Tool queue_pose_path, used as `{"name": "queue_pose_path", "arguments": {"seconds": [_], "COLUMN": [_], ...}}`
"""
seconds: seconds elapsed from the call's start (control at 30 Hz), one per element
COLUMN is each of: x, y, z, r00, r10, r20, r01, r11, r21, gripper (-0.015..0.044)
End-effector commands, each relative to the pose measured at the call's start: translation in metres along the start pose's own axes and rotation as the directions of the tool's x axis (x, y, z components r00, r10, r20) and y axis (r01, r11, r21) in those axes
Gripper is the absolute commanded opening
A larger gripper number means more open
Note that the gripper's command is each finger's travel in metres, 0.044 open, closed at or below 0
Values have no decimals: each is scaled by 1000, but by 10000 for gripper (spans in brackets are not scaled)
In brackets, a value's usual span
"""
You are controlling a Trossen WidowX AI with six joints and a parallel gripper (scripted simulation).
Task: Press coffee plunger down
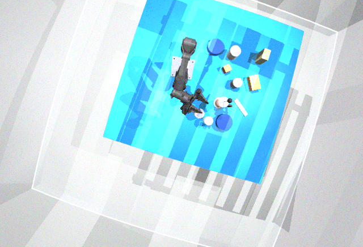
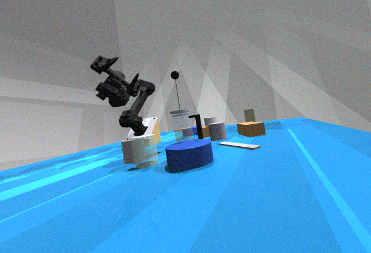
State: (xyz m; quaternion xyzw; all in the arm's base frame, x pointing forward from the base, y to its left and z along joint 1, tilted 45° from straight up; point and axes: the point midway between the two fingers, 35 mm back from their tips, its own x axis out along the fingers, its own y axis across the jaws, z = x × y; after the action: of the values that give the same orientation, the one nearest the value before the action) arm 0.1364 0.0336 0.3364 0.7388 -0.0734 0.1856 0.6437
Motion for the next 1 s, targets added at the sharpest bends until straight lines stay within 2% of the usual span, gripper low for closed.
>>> {"name": "queue_pose_path", "arguments": {"seconds": [0.0,0.17,0.3,0.4,0.53,0.67,0.83,0.97], "x": [0,2,6,12,25,45,67,93], "y": [0,15,38,60,83,93,90,78], "z": [0,1,7,17,33,49,60,67], "r00": [1000,999,991,978,963,961,970,985], "r10": [0,48,128,201,267,278,240,155], "r20": [0,-25,-48,-50,-37,2,44,81], "r01": [0,-42,-87,-90,-23,59,98,81], "r11": [1000,980,860,632,216,-211,-546,-813], "r21": [8,192,503,769,976,976,832,577], "gripper": [426,440,440,440,440,440,440,440]}}
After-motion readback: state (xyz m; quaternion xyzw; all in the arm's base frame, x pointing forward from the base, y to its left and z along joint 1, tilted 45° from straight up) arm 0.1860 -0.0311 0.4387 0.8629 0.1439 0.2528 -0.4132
